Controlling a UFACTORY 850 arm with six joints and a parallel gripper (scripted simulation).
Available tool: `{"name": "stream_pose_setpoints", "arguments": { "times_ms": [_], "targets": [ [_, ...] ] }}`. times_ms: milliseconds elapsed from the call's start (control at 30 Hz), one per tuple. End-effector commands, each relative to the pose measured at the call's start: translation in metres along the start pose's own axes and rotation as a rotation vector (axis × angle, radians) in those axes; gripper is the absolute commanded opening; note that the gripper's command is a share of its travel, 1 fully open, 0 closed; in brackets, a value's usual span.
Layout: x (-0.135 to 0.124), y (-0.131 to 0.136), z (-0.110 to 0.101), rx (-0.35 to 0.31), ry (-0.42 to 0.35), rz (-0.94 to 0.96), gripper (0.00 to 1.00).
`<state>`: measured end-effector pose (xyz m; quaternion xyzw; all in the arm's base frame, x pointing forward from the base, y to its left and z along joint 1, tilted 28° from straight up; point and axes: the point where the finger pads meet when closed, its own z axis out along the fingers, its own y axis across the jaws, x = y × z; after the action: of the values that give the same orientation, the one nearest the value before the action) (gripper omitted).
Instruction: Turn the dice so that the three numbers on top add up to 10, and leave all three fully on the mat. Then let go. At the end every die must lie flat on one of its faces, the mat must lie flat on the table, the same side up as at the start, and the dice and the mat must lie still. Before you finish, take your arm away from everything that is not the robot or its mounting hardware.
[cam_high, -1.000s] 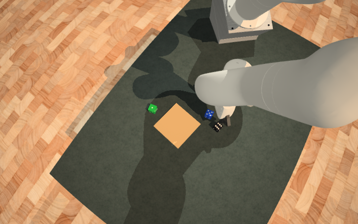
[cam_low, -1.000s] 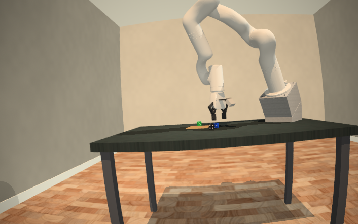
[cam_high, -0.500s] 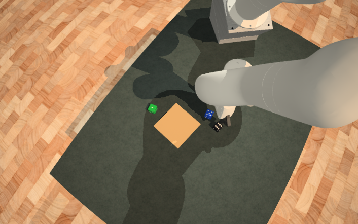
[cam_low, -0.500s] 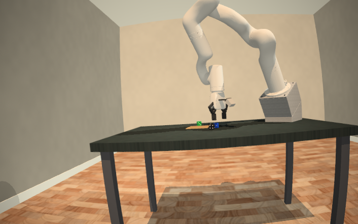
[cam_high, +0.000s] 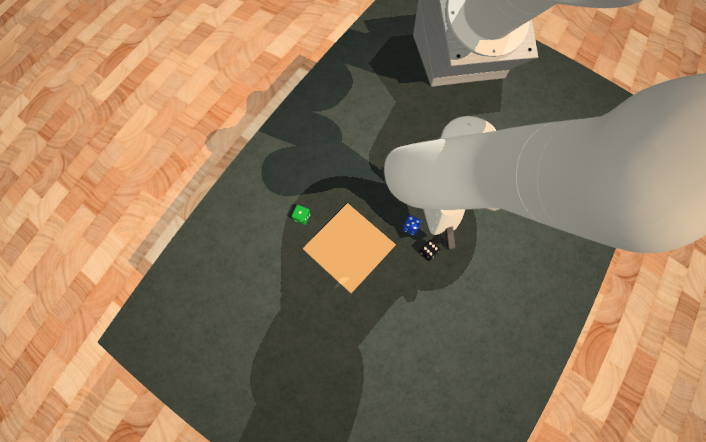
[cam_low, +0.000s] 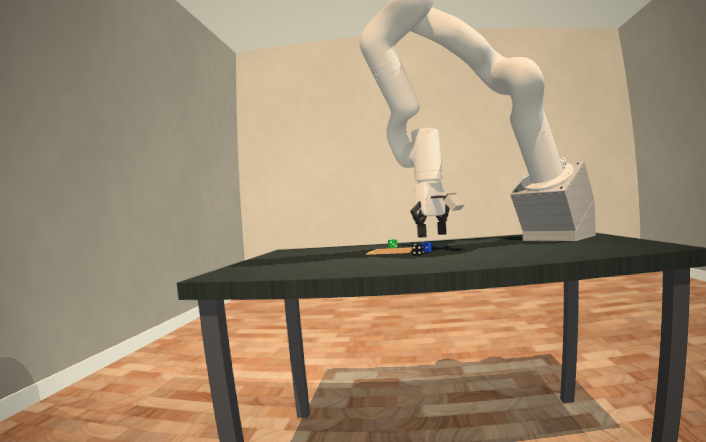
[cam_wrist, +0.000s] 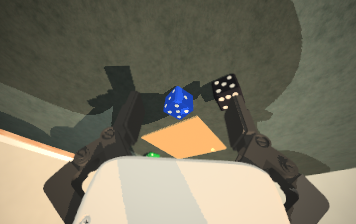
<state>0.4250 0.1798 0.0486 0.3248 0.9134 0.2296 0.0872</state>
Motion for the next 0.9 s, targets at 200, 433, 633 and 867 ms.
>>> {"name": "stream_pose_setpoints", "arguments": {
  "times_ms": [200, 433, 633, 867],
  "targets": [
    [0.000, 0.000, 0.000, -0.001, -0.001, 0.000, 1.00],
    [0.004, 0.013, 0.000, -0.001, -0.001, 0.000, 1.00],
    [0.011, 0.031, 0.000, -0.001, -0.001, 0.000, 1.00],
    [0.021, 0.057, 0.000, -0.001, -0.001, 0.000, 1.00]
  ]
}}
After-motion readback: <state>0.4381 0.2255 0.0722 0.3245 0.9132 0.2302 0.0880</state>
